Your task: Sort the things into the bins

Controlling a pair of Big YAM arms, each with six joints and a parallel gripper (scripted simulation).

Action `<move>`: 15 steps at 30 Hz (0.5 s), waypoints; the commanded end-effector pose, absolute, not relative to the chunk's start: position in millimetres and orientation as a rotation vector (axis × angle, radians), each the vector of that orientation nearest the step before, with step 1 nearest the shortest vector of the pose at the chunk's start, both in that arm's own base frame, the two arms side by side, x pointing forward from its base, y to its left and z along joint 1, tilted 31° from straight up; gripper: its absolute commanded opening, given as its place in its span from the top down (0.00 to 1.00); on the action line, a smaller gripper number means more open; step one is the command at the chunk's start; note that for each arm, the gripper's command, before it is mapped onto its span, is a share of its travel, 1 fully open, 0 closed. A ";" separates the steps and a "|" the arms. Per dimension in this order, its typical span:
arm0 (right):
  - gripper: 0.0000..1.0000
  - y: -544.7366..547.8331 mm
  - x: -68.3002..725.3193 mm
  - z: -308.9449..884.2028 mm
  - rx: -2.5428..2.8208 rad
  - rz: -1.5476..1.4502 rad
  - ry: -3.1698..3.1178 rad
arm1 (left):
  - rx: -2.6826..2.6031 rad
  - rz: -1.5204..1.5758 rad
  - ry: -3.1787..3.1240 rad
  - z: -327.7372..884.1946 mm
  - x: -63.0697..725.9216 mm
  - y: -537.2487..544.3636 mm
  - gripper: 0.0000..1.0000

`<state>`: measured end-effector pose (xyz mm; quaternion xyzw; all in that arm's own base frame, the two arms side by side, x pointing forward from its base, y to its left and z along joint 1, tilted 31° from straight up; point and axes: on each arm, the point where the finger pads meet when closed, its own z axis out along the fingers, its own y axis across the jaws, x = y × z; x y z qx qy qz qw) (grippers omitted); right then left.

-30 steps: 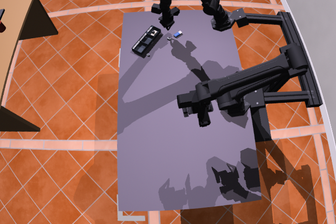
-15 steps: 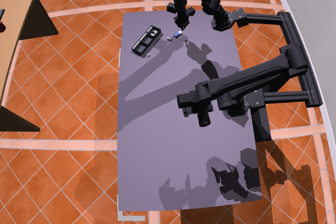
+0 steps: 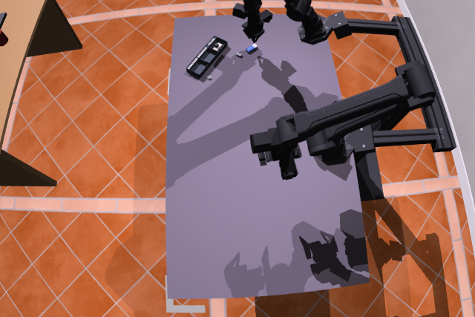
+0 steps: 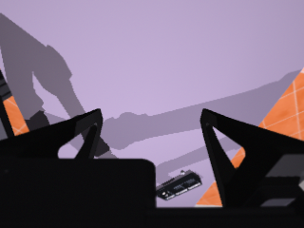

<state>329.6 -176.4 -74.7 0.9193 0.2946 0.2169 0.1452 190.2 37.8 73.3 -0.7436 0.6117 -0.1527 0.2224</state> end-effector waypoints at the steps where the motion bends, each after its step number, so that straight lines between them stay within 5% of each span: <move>1: 0.63 -177.4 329.5 -74.1 2.640 0.629 0.848 | -2.078 -0.417 1.677 71.7 186.6 38.6 0.00; 15: 0.63 -181.8 331.2 -74.1 2.642 0.619 0.852 | -2.078 -0.417 1.677 71.7 186.6 38.6 0.00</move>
